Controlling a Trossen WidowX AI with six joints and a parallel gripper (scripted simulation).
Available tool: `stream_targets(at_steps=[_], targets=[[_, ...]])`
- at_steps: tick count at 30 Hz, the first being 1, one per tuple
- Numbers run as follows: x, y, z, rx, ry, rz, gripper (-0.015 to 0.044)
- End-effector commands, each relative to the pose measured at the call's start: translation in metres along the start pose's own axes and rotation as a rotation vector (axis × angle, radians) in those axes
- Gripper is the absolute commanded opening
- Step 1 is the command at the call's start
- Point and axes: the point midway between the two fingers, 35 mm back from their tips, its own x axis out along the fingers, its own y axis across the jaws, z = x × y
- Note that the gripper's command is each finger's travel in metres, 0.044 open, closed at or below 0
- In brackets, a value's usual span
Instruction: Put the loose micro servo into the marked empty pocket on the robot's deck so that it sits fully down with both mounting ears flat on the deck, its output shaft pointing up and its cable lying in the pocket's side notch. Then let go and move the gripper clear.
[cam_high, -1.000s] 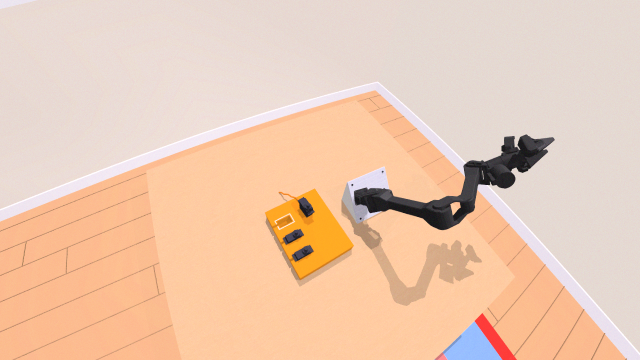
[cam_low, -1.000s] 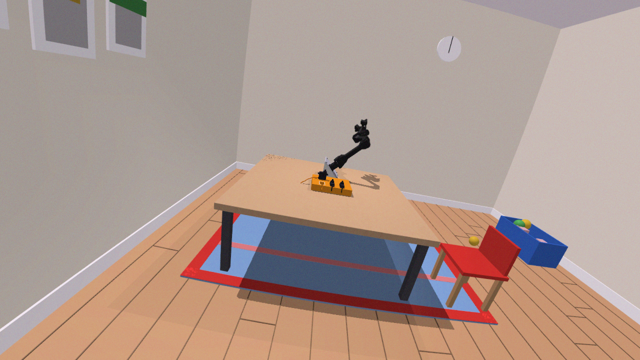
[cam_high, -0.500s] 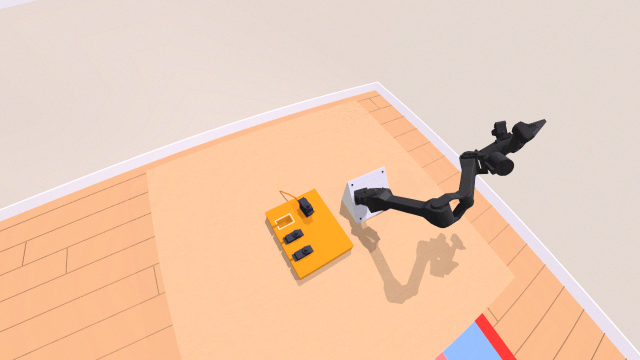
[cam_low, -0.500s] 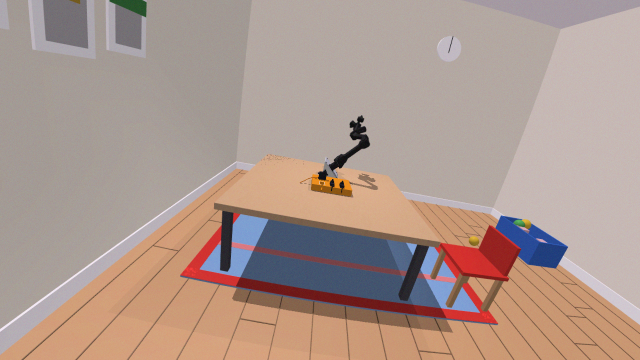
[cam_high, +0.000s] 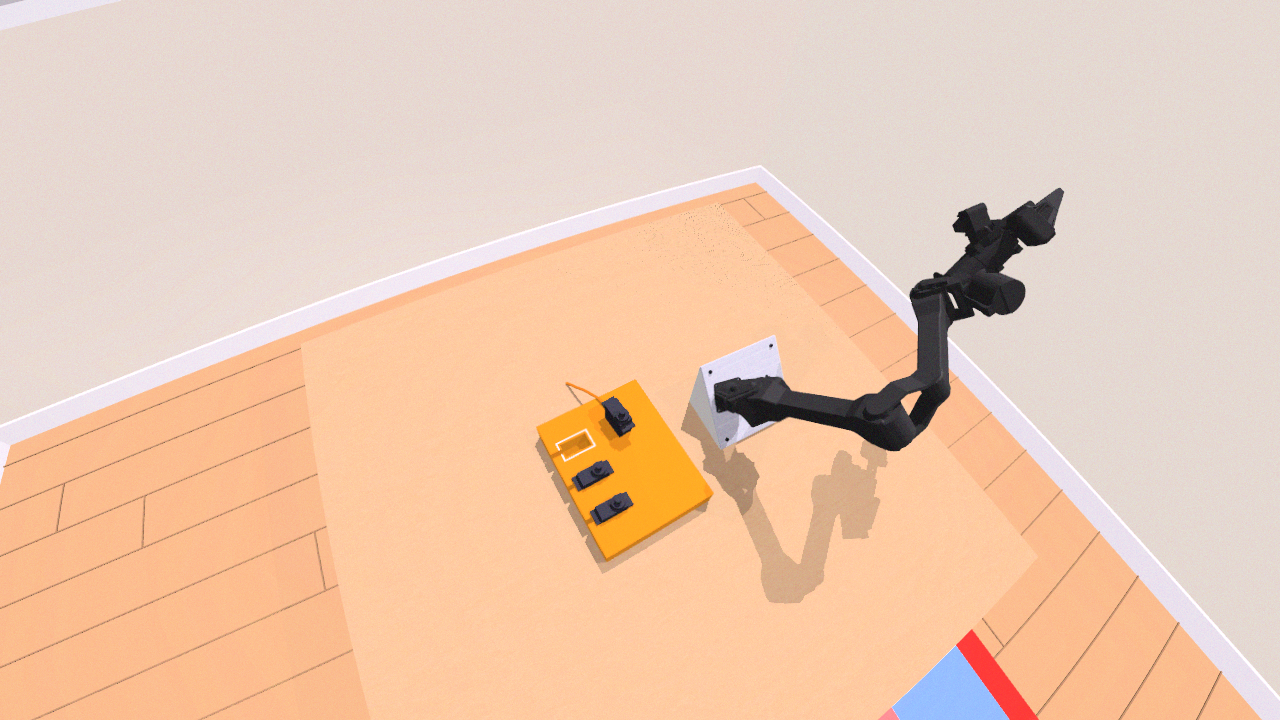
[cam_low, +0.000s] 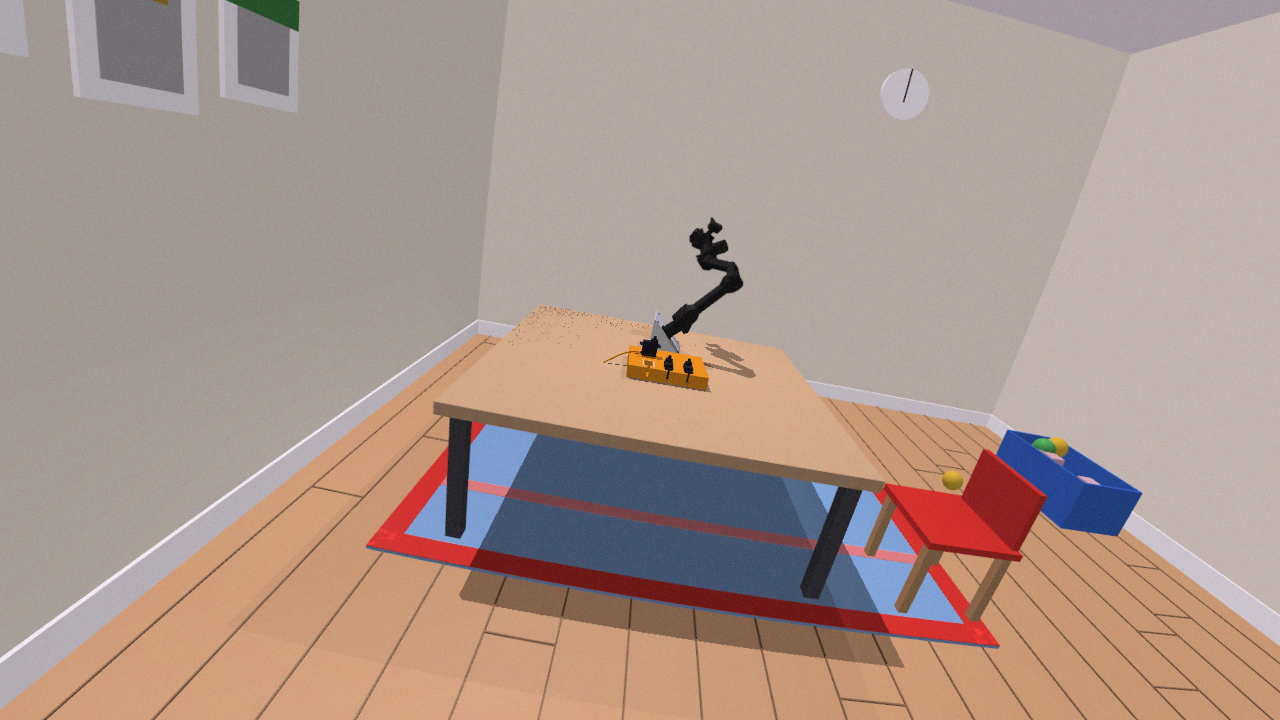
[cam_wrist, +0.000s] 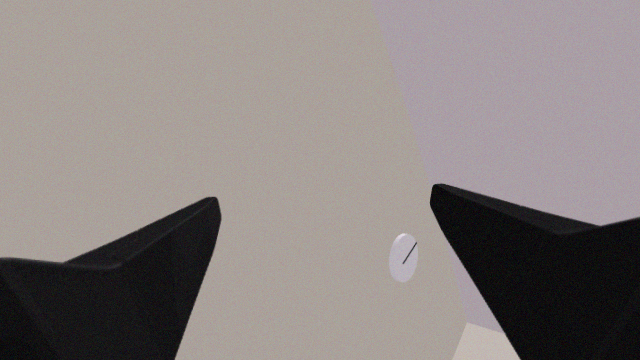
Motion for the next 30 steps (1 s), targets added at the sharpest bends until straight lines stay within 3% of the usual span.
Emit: stream_targets(at_steps=[1,15,30], targets=[[0.001,-0.002,0.036,0.103,-0.091,0.019,0.044],[-0.009,-0.006,0.146,0.418,-0.35,0.145,0.044],[-0.051,-0.022,0.261,0.716,-0.615,0.372,0.044]])
